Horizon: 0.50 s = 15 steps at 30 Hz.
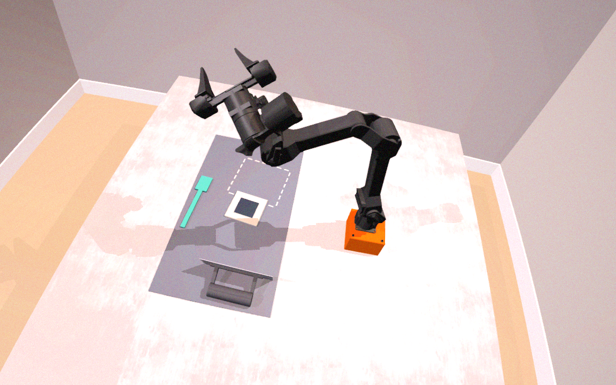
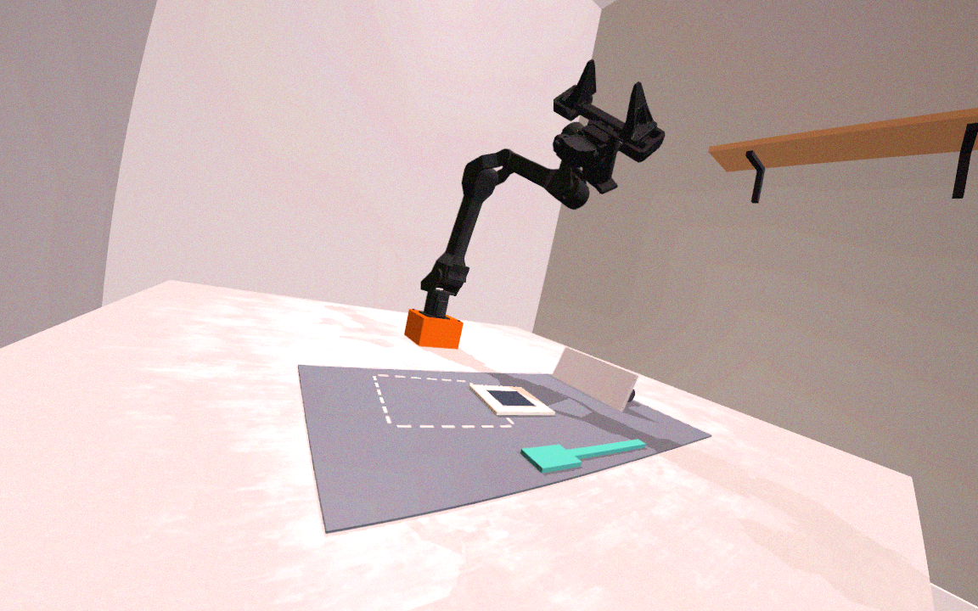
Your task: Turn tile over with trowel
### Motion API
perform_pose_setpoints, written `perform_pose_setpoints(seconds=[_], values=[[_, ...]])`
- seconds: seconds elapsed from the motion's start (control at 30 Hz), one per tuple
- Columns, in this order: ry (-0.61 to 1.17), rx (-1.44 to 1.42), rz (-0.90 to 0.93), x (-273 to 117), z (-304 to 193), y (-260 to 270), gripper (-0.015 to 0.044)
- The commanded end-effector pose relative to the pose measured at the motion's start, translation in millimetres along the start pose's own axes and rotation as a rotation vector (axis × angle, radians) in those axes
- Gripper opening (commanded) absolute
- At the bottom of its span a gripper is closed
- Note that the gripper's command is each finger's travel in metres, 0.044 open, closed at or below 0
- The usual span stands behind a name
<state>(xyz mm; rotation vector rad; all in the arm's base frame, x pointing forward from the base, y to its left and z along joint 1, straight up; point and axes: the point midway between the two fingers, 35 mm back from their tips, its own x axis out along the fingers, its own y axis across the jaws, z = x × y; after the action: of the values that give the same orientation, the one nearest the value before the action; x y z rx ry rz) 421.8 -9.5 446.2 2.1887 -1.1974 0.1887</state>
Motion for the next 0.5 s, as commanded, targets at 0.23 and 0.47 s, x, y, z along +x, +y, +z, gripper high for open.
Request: perform_pose_setpoints(seconds=[0.23,0.47], values=[[0.041,-0.199,-0.078,-9.6,-7.9,-23.9,0.019],[0.079,-0.322,-0.173,-21.9,-8.2,-49.0,0.01]])
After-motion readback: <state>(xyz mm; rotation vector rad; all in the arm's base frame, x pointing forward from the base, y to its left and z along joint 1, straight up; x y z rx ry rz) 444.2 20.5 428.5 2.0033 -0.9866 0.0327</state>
